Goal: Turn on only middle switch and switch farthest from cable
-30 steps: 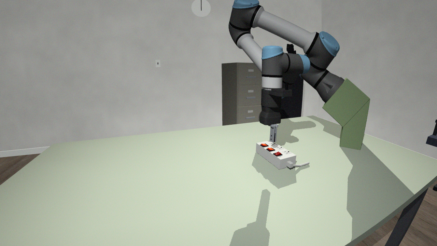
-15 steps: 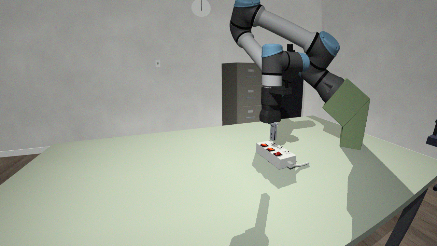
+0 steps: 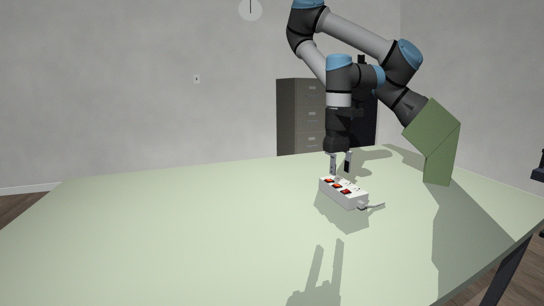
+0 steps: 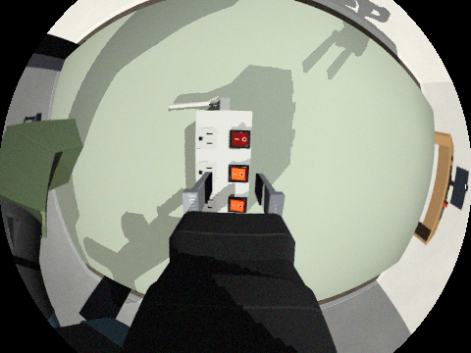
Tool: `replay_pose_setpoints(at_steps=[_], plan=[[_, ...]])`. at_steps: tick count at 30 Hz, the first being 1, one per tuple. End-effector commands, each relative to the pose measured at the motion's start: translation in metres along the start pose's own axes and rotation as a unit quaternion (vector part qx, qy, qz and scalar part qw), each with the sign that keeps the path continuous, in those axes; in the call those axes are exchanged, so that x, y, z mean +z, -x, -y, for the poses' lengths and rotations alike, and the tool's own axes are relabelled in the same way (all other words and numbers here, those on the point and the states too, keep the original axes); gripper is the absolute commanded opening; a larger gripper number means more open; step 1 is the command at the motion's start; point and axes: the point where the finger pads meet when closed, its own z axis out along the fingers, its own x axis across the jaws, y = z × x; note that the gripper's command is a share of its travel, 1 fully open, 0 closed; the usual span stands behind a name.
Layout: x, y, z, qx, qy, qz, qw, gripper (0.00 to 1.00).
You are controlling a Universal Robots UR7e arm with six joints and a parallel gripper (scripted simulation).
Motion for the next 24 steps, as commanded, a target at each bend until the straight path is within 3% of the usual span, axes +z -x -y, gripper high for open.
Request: replay_pose_setpoints(at_steps=[1,15,24], plan=[[-0.004,0.0,0.0,0.0,0.0,0.0,1.0,1.0],[-0.039,0.0,0.0,0.0,0.0,0.0,1.0,1.0],[-0.072,0.0,0.0,0.0,0.0,0.0,1.0,1.0]])
